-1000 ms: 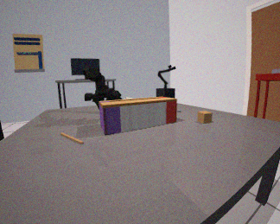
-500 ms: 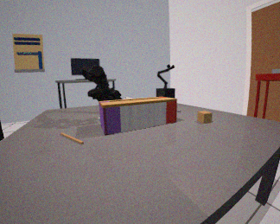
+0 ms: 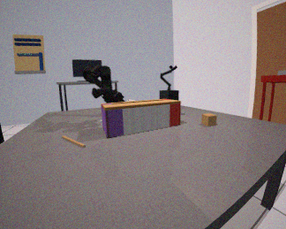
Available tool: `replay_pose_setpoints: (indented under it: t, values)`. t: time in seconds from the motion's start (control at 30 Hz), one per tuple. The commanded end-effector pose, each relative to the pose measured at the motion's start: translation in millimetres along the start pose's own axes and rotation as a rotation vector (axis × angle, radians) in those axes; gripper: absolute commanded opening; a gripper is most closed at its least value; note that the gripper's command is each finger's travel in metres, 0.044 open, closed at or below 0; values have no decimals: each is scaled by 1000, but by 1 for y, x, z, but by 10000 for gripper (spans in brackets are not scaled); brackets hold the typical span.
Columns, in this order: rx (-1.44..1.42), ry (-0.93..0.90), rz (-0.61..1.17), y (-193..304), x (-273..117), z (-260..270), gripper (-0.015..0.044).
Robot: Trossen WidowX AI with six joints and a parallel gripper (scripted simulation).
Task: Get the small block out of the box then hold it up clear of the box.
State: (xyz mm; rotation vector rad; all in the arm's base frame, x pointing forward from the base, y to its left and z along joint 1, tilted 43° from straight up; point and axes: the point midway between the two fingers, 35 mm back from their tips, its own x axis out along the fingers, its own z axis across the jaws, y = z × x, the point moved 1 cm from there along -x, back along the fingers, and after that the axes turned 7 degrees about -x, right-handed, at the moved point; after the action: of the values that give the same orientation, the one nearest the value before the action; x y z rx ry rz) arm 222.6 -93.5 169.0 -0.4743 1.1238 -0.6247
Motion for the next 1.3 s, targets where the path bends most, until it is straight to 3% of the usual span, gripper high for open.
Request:
replay_pose_setpoints:
  t: [0.0, 1.27]
  values:
    - [-157, 3, -6, 2, -3, 2, 0]
    - [-1807, 84, -30, 22, -29, 1, 0]
